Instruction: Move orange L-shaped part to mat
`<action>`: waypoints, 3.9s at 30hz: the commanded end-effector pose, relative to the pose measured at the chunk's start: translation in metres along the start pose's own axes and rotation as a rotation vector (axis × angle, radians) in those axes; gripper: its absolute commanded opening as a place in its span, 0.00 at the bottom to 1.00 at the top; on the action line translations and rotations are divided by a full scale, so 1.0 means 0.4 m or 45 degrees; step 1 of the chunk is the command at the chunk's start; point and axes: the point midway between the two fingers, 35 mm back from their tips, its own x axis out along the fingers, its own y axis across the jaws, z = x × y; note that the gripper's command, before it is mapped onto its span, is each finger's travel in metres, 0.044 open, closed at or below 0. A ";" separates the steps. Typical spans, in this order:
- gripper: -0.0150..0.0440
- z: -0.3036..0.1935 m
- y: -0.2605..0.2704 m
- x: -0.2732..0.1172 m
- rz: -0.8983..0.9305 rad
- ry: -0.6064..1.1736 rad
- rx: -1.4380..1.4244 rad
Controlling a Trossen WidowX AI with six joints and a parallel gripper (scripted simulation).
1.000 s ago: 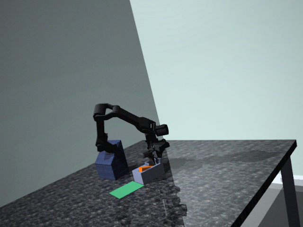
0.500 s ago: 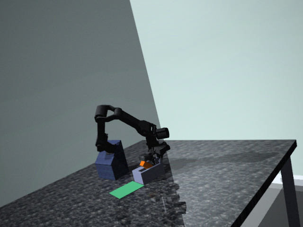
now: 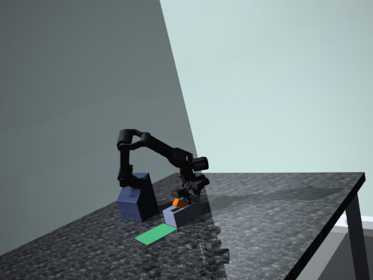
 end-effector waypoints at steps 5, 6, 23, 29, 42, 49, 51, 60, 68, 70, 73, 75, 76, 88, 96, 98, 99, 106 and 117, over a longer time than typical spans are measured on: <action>0.56 0.000 0.024 -0.024 -0.002 -0.003 -0.003; 0.56 0.001 0.024 -0.032 -0.002 -0.003 -0.003; 0.56 0.005 0.004 -0.265 0.009 -0.023 -0.010; 0.56 0.005 0.004 -0.265 0.009 -0.023 -0.010; 0.56 0.005 0.004 -0.265 0.009 -0.023 -0.010; 0.73 0.014 -0.033 -0.267 0.005 -0.020 -0.371; 0.73 0.018 -0.055 -0.268 0.003 -0.018 -0.595; 0.73 0.028 -0.157 -0.267 -0.003 -0.005 -1.612; 0.73 0.028 -0.196 -0.266 -0.004 0.002 -2.005; 0.73 0.028 -0.196 -0.266 -0.004 0.002 -2.005; 0.73 0.028 -0.196 -0.266 -0.004 0.002 -2.005; 0.73 0.028 -0.196 -0.256 -0.004 0.001 -2.005; 0.73 0.028 -0.196 -0.247 -0.004 0.001 -2.005; 0.73 0.029 -0.197 -0.175 -0.005 0.002 -2.005; 0.73 0.030 -0.196 -0.142 -0.004 0.001 -2.005; 0.73 0.030 -0.196 -0.134 -0.004 0.001 -2.005; 0.73 0.030 -0.196 -0.129 -0.005 0.001 -2.005; 0.73 0.030 -0.197 -0.101 -0.005 0.002 -2.005; 0.68 0.032 -0.199 -0.075 -0.001 -0.004 -1.990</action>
